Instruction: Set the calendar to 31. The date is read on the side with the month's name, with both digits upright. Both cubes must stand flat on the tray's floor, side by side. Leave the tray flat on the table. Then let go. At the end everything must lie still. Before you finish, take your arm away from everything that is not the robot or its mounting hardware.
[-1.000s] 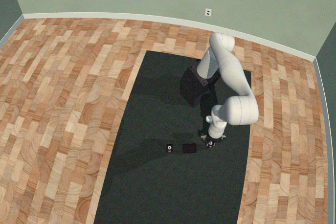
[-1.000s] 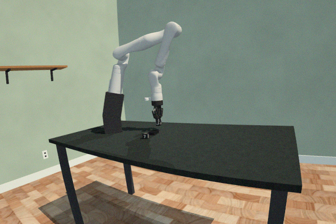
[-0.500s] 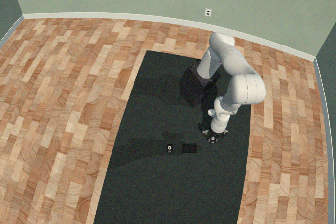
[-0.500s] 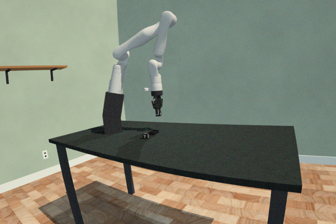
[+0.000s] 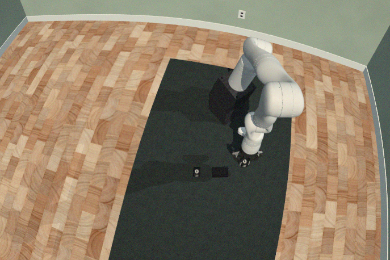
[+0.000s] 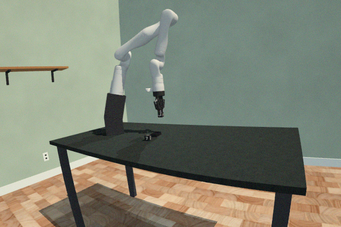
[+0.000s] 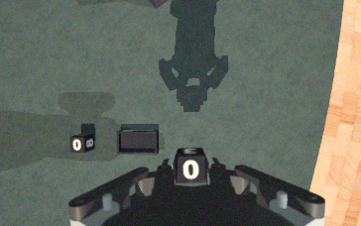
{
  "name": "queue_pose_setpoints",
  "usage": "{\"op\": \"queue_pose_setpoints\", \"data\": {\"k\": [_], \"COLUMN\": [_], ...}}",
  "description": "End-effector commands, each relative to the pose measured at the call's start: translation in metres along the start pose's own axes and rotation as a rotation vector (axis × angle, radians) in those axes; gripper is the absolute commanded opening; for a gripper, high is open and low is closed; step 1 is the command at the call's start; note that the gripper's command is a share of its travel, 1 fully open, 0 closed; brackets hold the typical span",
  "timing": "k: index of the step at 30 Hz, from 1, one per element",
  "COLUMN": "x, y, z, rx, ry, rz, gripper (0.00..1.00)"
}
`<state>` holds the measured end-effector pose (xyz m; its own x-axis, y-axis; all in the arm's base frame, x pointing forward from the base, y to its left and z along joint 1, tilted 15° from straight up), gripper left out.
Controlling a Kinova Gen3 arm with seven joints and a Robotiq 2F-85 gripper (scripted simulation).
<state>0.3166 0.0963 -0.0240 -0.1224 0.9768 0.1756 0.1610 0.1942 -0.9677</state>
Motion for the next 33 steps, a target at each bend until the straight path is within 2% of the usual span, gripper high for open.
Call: {"op": "queue_pose_setpoints", "data": {"k": [1,4,7,23,33], "x": [-0.032,-0.064,-0.077,-0.078,-0.078], "y": [-0.004,-0.008,-0.01,-0.01,0.003], "z": [-0.004,-0.003,-0.002,-0.002,-0.003], "rx": [-0.006,-0.006,-0.005,-0.005,-0.005], "ry": [0.03,0.029,0.029,0.029,0.029], "rz": [0.006,0.008,0.009,0.009,0.006], "gripper": [0.26,0.26,0.26,0.26,0.26]}}
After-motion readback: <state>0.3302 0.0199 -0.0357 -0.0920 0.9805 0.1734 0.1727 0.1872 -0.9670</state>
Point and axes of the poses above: the point where the finger pads meet when closed, its own y axis out along the fingers, its own x axis across the jaws, z = x × y, the point moved 5 cm from there along -y, back along the fingers, and after that the axes turned 7 degrees about y, right-handed, at the moved point
